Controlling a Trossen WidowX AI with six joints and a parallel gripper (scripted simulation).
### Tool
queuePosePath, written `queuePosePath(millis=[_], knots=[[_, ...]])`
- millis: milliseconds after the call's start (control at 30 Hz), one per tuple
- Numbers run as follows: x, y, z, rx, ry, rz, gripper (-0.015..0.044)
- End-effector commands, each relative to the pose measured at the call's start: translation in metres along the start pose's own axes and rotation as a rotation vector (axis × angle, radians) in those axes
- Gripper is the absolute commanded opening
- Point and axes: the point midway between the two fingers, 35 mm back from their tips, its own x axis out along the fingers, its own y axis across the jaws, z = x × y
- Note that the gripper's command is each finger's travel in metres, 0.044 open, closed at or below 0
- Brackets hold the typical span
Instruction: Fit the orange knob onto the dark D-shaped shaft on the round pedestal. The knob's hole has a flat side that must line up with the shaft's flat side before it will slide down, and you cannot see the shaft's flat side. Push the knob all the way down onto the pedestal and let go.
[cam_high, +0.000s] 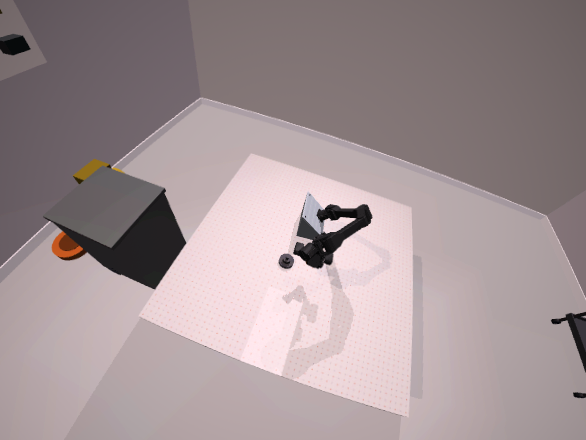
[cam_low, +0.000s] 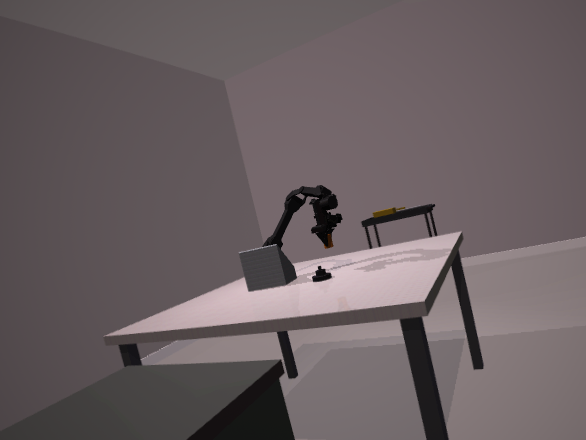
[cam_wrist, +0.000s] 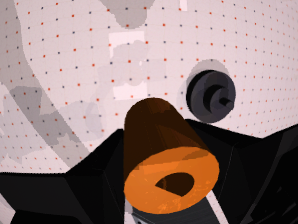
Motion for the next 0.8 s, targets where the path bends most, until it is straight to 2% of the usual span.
queuePosePath(millis=[0, 767], knots=[[0.003, -0.016, -0.001, -0.002, 0.002, -0.003, 0.0], [0.024, -0.086, -0.014, -0.004, 0.003, 0.001, 0.0]])
